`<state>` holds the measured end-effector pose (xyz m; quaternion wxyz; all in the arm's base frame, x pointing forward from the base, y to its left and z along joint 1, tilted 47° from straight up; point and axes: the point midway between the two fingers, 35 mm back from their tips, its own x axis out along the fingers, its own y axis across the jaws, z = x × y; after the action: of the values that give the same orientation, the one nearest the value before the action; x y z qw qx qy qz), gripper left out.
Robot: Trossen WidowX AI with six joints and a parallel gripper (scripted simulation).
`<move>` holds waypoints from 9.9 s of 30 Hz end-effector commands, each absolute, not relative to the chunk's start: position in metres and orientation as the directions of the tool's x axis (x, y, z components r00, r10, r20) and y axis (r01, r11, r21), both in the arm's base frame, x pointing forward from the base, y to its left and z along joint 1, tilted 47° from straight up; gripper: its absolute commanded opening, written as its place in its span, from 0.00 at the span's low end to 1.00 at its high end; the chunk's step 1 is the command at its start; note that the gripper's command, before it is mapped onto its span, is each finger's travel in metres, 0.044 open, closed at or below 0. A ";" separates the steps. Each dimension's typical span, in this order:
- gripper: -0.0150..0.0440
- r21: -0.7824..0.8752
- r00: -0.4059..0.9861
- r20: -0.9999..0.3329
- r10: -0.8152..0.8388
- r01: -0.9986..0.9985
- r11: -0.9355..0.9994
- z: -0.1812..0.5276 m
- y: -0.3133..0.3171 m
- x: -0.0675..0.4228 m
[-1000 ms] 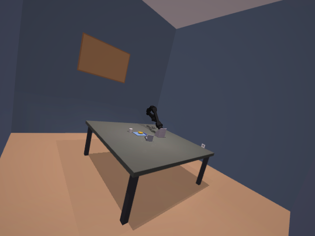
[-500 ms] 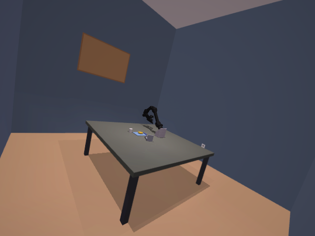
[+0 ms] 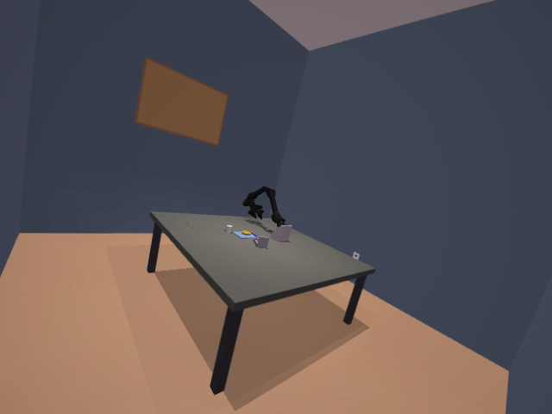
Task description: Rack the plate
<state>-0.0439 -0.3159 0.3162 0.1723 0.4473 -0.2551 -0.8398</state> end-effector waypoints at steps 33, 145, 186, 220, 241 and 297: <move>0.93 0.330 -0.223 -0.681 -0.697 0.756 -0.565 0.276 -0.302 0.130; 0.93 -0.732 0.078 -0.680 -0.729 -0.007 0.682 0.051 -0.089 0.290; 0.25 -0.716 0.098 -0.698 -0.710 -0.042 0.697 0.112 -0.010 0.299; 0.25 -0.661 0.077 -0.689 -0.720 0.339 0.669 0.083 0.114 0.242; 0.25 -0.593 -0.101 -0.805 -0.584 0.131 0.795 0.047 0.094 0.234; 0.25 0.272 -0.079 -0.950 0.301 -0.679 0.682 -0.025 0.046 0.244</move>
<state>0.2432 0.0471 -0.0254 -0.6532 0.1437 -0.6585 -0.3450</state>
